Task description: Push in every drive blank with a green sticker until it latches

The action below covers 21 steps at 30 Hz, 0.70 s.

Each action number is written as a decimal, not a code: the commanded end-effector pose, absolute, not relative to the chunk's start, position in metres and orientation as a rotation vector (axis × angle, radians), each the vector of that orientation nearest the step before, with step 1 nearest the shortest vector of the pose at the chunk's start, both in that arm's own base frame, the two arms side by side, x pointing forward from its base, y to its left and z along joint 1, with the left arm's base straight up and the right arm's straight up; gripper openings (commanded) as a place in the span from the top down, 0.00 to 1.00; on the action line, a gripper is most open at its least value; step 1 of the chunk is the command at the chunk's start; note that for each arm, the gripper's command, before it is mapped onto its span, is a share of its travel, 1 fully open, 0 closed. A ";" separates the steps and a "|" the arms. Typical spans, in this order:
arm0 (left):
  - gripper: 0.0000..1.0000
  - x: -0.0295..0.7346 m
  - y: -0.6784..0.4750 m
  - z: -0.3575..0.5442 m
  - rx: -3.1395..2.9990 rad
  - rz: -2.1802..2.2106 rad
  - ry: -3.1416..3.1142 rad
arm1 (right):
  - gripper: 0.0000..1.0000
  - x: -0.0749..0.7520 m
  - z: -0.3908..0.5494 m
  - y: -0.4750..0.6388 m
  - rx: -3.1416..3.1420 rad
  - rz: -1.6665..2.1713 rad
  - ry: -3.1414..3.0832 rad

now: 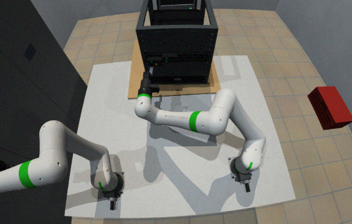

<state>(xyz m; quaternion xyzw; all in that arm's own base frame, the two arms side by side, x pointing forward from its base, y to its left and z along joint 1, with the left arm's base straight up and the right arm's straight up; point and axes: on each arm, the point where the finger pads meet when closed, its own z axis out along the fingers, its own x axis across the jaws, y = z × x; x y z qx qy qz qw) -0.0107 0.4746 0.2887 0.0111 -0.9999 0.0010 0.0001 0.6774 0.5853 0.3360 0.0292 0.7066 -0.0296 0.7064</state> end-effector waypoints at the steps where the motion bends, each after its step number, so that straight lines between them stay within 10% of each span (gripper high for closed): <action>1: 0.00 -0.011 0.475 0.290 0.035 0.000 -3.141 | 1.00 0.675 0.339 0.576 0.066 -0.064 1.569; 21: 0.00 -0.011 0.475 0.290 0.035 0.000 -3.141 | 1.00 0.655 0.354 0.481 0.066 -0.064 1.569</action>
